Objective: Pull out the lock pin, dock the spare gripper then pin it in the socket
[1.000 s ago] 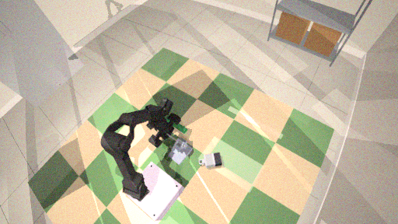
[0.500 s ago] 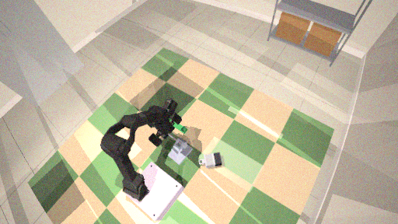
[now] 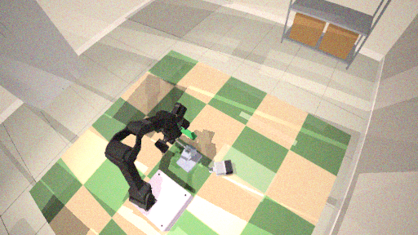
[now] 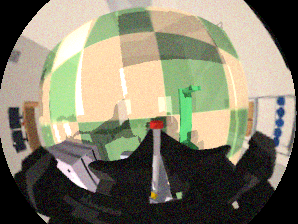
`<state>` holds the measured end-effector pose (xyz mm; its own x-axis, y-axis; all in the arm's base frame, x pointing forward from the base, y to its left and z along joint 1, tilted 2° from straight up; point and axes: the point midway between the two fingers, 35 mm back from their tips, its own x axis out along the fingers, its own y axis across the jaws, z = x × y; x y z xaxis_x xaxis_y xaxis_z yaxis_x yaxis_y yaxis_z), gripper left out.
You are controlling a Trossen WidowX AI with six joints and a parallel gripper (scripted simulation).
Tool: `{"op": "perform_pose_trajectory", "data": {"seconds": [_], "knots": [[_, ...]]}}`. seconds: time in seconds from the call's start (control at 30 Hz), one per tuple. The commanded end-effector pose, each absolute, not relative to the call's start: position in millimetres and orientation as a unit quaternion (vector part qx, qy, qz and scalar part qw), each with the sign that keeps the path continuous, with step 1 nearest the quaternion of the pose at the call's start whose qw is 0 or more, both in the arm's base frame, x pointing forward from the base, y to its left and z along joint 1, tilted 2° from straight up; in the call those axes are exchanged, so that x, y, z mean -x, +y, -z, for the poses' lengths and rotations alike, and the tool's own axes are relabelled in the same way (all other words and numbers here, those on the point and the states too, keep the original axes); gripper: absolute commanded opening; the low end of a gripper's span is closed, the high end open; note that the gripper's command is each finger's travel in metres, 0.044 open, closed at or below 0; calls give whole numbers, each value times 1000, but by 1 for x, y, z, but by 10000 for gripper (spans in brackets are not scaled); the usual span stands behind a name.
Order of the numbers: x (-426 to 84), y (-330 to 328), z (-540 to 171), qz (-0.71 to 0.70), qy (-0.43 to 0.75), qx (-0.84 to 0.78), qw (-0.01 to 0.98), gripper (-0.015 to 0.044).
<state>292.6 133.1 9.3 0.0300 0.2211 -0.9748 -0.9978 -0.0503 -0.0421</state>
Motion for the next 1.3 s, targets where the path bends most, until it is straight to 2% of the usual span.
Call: {"op": "perform_pose_trajectory", "data": {"seconds": [0.0,1.27], "knots": [[-294,137,-13,-557,416,461,551,0],[-294,164,-14,-557,421,459,549,0]]}}
